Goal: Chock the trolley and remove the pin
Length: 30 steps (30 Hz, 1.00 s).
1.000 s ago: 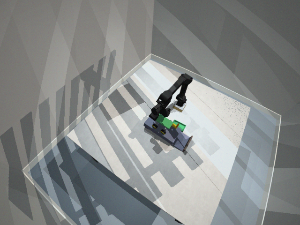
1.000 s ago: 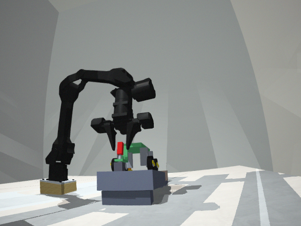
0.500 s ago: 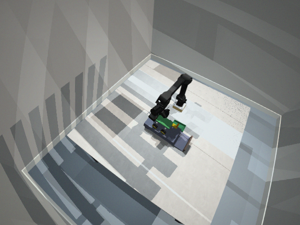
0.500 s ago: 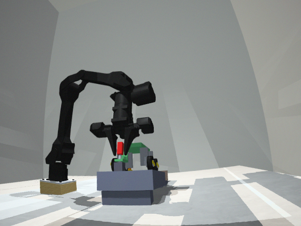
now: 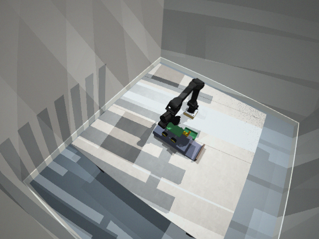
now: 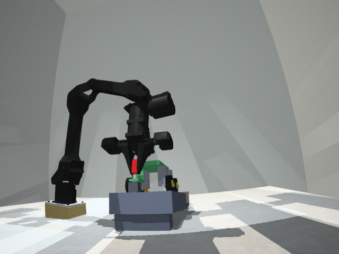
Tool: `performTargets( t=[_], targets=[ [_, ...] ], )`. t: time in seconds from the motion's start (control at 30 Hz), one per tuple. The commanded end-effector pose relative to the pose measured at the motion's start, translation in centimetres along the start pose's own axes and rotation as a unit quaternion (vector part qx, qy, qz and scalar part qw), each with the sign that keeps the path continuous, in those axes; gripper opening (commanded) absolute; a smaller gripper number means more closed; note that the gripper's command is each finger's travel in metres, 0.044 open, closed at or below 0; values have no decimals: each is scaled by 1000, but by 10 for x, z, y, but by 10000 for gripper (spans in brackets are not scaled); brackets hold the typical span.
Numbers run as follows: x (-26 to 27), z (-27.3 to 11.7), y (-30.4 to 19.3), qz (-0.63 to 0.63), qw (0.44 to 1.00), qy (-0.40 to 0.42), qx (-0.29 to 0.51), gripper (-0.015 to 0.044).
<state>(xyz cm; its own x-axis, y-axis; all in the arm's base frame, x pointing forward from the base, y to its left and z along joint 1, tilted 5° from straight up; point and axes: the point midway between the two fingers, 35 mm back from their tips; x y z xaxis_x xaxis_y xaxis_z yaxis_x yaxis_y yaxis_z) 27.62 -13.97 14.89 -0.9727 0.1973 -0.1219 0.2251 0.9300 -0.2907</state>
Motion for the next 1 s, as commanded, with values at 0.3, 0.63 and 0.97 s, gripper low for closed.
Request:
performTargets(
  t=[0.3, 0.63, 0.97],
  targets=[
    [1, -11, -2, -1, 1000, -1, -1, 0],
    [1, -19, -2, -1, 1000, -1, -1, 0],
    [1, -26, -2, -1, 1000, -1, -1, 0]
  ],
)
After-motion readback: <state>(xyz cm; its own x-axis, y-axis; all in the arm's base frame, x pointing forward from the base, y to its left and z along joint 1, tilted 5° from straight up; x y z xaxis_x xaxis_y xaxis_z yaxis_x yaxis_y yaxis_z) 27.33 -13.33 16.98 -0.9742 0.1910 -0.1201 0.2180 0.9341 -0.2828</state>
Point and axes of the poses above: the point midway between the two fingers, 35 mm back from their tips, its own z axis out along the fingers, its own x axis across the jaws, y = z × x, and after that the axes turned 3 degrees about z, right-handed
